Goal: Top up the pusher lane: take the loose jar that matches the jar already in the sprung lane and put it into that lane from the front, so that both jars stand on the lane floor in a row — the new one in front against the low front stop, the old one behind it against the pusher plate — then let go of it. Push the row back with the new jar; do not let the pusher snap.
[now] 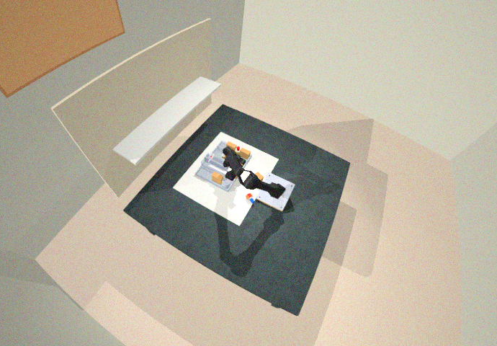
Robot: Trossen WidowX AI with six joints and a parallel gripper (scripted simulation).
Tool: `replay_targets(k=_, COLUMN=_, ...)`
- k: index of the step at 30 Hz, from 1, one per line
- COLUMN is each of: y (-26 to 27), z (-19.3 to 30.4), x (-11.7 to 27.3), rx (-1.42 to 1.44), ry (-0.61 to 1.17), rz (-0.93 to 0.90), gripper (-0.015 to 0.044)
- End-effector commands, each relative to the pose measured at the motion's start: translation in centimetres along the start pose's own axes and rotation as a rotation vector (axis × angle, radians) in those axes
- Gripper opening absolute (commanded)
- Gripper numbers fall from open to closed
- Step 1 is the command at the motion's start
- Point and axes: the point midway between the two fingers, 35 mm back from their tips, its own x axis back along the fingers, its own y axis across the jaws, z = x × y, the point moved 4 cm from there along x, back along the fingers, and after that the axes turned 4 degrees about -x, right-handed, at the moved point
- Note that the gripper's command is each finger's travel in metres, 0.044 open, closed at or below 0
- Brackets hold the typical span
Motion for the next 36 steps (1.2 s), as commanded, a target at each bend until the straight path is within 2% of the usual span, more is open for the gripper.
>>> replay_targets(k=1, y=0.2, z=-0.8, x=0.4, rx=0.012, ry=-0.022, rz=-0.002, gripper=0.0)
replay_targets(k=36, y=0.4, z=-1.9, x=0.7, rx=0.012, ry=-0.022, rz=-0.003, gripper=0.0)
